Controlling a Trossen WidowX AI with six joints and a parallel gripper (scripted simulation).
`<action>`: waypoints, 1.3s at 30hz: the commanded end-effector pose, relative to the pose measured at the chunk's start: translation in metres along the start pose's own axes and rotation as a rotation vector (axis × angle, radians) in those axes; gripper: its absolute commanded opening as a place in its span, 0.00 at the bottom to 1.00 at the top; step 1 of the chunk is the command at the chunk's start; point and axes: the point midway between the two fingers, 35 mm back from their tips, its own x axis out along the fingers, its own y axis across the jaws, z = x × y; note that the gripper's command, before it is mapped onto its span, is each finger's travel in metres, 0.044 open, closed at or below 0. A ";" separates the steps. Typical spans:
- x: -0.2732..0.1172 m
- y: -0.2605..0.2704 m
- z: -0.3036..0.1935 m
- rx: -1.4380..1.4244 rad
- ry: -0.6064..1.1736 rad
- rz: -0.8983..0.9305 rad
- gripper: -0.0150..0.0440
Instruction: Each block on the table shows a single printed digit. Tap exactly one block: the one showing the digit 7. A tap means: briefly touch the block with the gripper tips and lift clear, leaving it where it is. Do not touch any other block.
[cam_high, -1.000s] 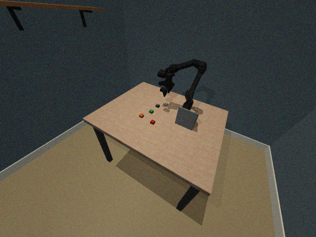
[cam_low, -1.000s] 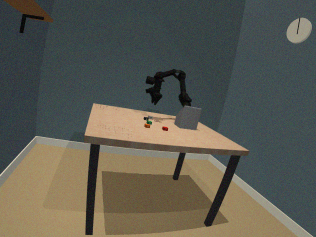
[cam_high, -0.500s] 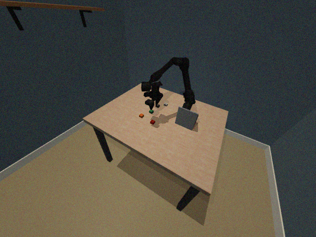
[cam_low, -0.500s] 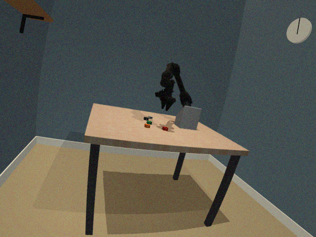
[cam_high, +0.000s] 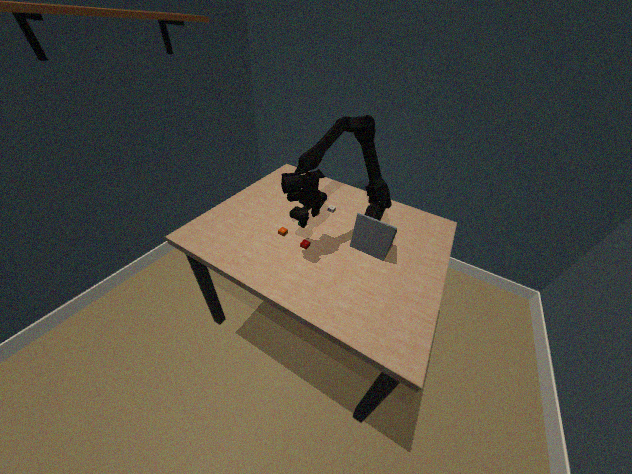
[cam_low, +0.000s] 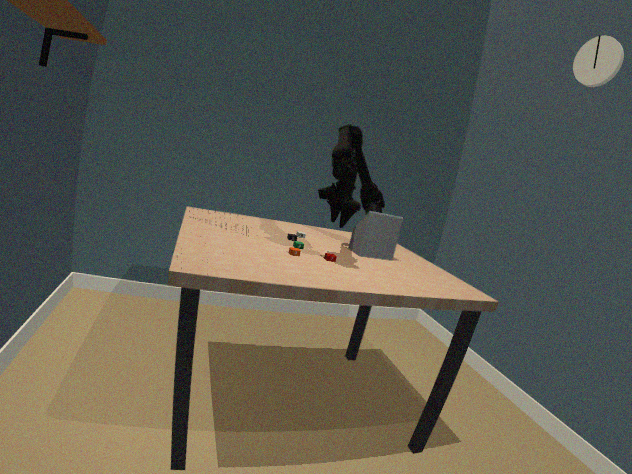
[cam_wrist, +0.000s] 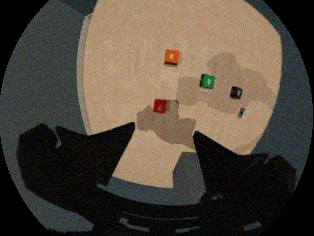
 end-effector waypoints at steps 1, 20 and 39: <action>0.001 0.002 -0.001 0.003 0.004 0.002 0.93; 0.082 0.001 -0.001 0.004 0.003 -0.001 0.40; 0.093 0.001 -0.001 0.004 0.003 -0.002 0.29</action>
